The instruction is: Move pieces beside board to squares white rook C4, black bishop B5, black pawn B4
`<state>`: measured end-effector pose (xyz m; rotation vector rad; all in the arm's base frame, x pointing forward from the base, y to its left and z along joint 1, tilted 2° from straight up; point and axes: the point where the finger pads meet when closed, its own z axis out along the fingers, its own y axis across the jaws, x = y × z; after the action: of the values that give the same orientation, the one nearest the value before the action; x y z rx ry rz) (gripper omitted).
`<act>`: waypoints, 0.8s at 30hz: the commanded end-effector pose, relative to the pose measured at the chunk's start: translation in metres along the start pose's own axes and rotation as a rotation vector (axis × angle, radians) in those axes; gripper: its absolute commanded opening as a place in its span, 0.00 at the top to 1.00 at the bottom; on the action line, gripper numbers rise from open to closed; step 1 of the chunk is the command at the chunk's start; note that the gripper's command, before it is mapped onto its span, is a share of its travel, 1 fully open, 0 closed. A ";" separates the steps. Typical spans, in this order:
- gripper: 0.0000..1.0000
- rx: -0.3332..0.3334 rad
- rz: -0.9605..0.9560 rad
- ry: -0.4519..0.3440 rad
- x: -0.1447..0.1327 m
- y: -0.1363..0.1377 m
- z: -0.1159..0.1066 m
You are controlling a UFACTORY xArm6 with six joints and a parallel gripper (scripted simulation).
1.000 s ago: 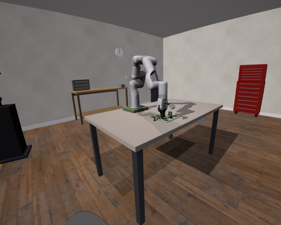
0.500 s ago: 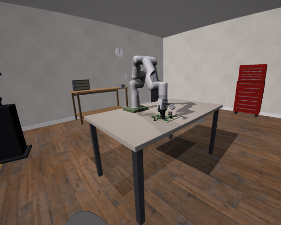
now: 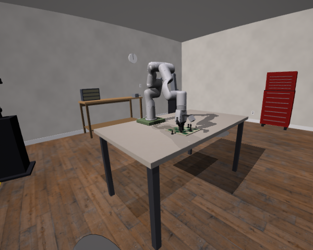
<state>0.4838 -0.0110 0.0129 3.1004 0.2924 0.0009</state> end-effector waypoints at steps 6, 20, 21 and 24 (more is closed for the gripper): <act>1.00 -0.001 0.000 0.004 0.002 0.000 -0.002; 1.00 -0.001 0.000 0.004 0.002 0.000 0.000; 1.00 -0.001 0.000 0.004 0.002 0.000 0.000; 1.00 -0.001 0.000 0.004 0.002 0.000 0.001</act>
<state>0.4838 -0.0111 0.0109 3.1004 0.2924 0.0008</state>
